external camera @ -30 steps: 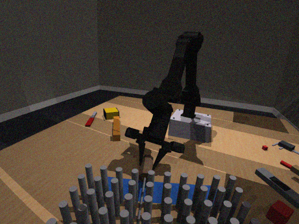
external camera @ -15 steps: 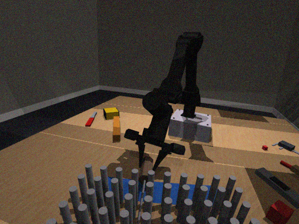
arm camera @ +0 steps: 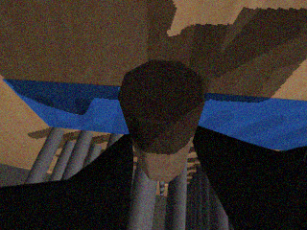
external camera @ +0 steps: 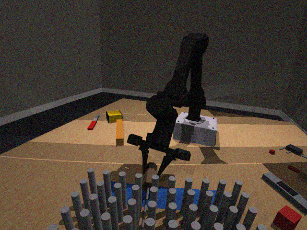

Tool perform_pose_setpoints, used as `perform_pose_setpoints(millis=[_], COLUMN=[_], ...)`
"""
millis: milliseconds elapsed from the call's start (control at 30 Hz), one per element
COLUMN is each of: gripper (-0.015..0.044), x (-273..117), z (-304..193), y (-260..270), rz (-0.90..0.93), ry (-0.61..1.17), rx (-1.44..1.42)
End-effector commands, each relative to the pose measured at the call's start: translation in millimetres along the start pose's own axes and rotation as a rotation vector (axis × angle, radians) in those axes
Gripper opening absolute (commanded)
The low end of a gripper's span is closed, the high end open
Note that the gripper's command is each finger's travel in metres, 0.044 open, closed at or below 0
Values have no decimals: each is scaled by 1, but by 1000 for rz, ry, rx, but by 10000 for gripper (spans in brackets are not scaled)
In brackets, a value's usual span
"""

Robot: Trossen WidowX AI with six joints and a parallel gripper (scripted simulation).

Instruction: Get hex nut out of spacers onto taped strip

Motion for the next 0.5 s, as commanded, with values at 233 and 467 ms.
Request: perform_pose_setpoints(millis=[233, 467], gripper=[0, 0], x=[6, 10], z=[2, 5], y=[0, -1], rz=[4, 3], ry=[3, 3], rx=[4, 5])
Point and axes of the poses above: the point midway between the two fingers, 35 mm back from their tips, its own x axis out along the fingers, its own y axis across the jaws, z = x × y, the point moved 3 cm from there along -x, back along the fingers, and after that the axes turned 9 degrees about x, right-handed, at the moved point
